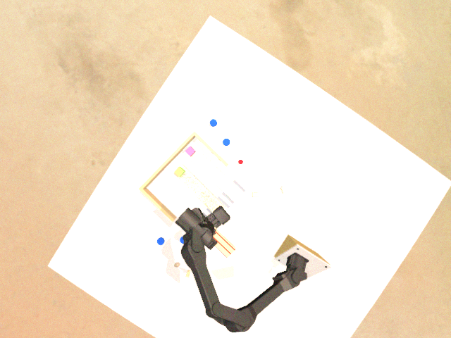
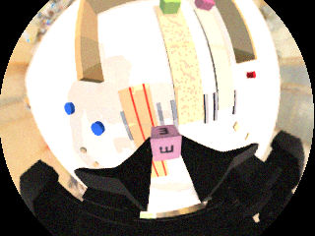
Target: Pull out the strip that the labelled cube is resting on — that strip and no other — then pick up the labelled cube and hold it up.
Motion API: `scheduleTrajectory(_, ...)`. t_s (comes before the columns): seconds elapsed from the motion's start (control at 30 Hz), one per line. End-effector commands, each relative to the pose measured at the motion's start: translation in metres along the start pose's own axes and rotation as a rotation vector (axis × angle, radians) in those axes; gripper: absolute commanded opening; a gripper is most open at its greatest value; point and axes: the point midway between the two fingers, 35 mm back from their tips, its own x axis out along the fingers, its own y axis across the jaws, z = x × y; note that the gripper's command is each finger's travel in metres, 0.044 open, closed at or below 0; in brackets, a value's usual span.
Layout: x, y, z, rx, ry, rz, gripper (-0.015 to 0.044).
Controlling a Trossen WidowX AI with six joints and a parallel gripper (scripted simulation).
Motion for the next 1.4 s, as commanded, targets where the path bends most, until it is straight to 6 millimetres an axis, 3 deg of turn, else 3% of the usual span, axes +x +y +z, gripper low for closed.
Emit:
scheduleTrajectory(0.0, -0.002, -0.007, -0.011, -0.004, -0.004, -0.005, 0.0000)
scheduleTrajectory(0.63, 0.000, -0.041, -0.070, -0.001, -0.002, -0.005, 0.0000)
scheduleTrajectory(0.73, -0.004, -0.041, -0.071, -0.001, -0.002, -0.006, 0.0000)
scheduleTrajectory(0.93, -0.035, -0.041, -0.071, -0.001, -0.002, -0.007, 0.0000)
scheduleTrajectory(1.37, -0.036, -0.041, -0.071, -0.001, -0.002, -0.007, 0.0000)
